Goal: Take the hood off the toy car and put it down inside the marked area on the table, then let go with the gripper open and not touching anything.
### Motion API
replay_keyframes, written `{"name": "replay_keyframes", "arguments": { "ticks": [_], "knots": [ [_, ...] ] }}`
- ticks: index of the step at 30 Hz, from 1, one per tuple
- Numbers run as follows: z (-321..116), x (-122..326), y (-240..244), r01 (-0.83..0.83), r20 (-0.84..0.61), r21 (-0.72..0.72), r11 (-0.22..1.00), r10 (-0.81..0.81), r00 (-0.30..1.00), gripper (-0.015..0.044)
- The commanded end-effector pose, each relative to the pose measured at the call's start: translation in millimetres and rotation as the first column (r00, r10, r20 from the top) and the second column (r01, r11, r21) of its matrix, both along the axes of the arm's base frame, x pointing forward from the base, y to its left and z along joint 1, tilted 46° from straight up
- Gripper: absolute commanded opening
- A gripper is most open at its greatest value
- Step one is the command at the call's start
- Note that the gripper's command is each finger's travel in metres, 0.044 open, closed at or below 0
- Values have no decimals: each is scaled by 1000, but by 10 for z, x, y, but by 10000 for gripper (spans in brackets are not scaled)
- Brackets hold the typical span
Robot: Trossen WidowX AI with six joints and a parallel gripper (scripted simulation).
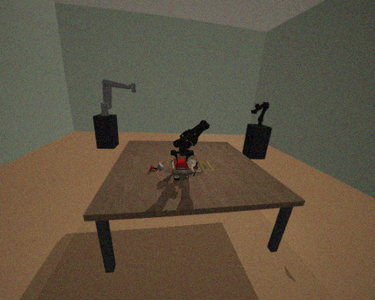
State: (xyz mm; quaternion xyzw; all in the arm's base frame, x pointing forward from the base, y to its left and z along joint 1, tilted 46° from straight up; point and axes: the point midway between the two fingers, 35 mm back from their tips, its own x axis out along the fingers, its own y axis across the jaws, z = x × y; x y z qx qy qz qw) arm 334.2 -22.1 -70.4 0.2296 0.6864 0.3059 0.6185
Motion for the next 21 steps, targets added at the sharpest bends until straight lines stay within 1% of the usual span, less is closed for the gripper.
{"name": "replay_keyframes", "arguments": {
  "ticks": [1, 21],
  "knots": [
    [29, 14, -27, -3, 3, -4, 1000, 3, 1000, 0],
    [129, 31, -127, -3, 3, -5, 1000, 3, 1000, 0]
  ]
}}
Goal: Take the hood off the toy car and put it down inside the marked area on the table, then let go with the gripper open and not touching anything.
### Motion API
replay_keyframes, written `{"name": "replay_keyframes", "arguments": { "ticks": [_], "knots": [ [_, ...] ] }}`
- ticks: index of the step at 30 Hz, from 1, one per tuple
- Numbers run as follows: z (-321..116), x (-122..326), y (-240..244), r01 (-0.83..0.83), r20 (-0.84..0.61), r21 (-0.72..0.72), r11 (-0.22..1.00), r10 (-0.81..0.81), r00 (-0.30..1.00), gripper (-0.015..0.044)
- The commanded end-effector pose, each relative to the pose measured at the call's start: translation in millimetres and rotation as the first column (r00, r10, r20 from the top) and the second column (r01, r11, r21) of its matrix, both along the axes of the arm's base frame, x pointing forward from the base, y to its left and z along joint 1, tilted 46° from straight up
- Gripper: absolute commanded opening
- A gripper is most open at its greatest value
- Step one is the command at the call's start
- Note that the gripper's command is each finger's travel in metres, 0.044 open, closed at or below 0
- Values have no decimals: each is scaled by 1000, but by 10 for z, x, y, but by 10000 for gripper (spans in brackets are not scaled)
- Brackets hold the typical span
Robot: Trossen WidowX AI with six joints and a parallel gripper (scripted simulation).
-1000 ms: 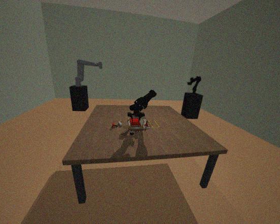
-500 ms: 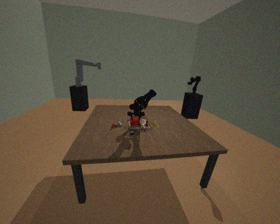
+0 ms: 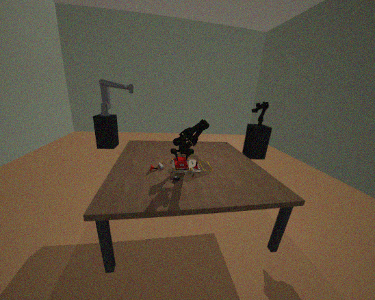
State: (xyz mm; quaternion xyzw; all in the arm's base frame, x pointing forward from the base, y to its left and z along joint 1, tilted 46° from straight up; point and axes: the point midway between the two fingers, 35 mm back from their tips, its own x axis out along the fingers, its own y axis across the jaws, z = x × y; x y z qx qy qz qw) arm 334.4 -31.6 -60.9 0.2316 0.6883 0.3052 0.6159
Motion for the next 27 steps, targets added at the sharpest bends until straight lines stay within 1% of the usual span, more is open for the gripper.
{"name": "replay_keyframes", "arguments": {
  "ticks": [1, 12, 13, 17, 27],
  "knots": [
    [49, 34, -48, -4, 10, -6, 1000, 4, 1000, 0],
    [338, 84, -332, -4, 9, -8, 1000, 4, 1000, 0],
    [274, 61, -284, 3, 1, -2, 1000, -3, 1000, 0],
    [344, 63, -220, -8, 4, -12, 1000, 8, 1000, 0],
    [756, 77, 136, -18, 11, -31, 999, 18, 1000, 0]
  ]
}}
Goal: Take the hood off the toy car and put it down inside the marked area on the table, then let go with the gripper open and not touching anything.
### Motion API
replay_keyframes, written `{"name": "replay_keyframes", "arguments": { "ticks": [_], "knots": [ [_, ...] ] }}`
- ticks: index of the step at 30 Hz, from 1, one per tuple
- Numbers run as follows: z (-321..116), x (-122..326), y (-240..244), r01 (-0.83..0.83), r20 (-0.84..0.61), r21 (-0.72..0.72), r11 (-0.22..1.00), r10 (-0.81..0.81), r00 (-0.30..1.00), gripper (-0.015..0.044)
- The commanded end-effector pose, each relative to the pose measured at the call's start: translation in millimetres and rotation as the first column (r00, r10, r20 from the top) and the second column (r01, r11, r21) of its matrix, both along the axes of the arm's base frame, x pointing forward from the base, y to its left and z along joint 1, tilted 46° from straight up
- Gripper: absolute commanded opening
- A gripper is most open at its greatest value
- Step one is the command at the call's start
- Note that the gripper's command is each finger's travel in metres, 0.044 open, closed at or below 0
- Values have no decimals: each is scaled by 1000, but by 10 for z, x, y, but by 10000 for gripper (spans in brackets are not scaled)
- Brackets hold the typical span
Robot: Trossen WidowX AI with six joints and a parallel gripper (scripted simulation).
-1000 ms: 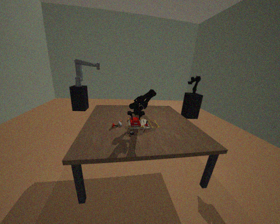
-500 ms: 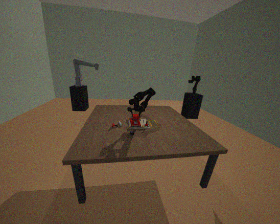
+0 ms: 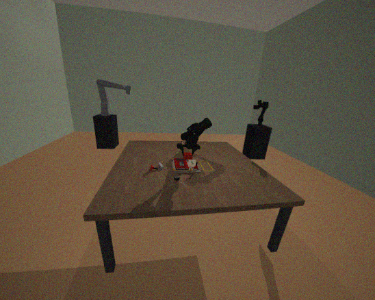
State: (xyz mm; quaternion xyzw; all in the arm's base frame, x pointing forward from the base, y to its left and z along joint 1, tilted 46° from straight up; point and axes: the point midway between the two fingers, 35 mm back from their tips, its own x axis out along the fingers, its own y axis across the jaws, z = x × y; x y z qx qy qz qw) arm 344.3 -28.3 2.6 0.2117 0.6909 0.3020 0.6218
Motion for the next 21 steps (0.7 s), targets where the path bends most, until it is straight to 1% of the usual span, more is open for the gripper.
{"name": "replay_keyframes", "arguments": {
  "ticks": [1, 11, 21],
  "knots": [
    [166, -23, 143, 4, -4, 2, 1000, -4, 1000, 0],
    [600, -89, 531, 12, -4, 8, 1000, -12, 1000, 0],
    [1001, -250, 902, 17, -7, 21, 1000, -17, 1000, 0]
  ]
}}
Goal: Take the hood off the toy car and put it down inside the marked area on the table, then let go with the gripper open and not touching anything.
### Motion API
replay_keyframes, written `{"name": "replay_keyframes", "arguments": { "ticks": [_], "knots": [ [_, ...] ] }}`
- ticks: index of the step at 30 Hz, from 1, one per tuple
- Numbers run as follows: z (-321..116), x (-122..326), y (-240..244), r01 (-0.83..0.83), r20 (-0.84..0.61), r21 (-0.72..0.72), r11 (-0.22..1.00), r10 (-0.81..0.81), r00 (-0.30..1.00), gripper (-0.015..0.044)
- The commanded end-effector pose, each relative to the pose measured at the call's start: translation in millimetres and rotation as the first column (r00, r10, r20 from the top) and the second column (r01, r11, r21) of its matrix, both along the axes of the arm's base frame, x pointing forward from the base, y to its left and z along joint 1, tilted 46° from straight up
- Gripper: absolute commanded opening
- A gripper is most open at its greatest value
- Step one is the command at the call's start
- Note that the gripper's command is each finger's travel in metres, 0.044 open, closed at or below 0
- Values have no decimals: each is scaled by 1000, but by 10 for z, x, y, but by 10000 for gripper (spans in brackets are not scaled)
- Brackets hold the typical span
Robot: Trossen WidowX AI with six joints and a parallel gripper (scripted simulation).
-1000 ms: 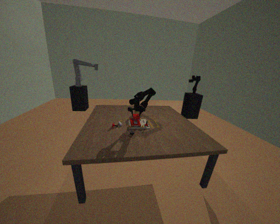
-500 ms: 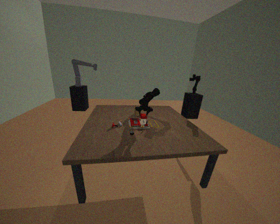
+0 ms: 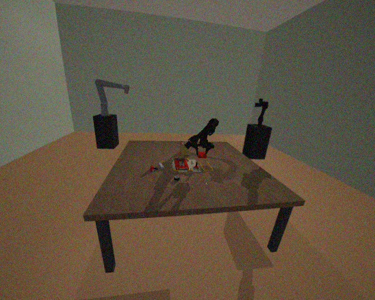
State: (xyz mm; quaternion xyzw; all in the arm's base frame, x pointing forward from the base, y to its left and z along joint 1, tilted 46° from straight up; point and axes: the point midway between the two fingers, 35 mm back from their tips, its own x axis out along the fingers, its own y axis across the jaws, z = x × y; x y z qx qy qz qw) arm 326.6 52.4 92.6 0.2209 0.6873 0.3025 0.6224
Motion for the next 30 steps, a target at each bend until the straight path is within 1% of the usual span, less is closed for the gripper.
{"name": "replay_keyframes", "arguments": {
  "ticks": [1, 9, 30],
  "knots": [
    [140, -94, 131, 3, -7, 9, 1000, -3, 1000, 0],
    [378, -250, 353, 3, -11, 22, 1000, -3, 1000, 0],
    [268, -254, 457, 3, -11, 20, 1000, -3, 1000, 0]
  ]
}}
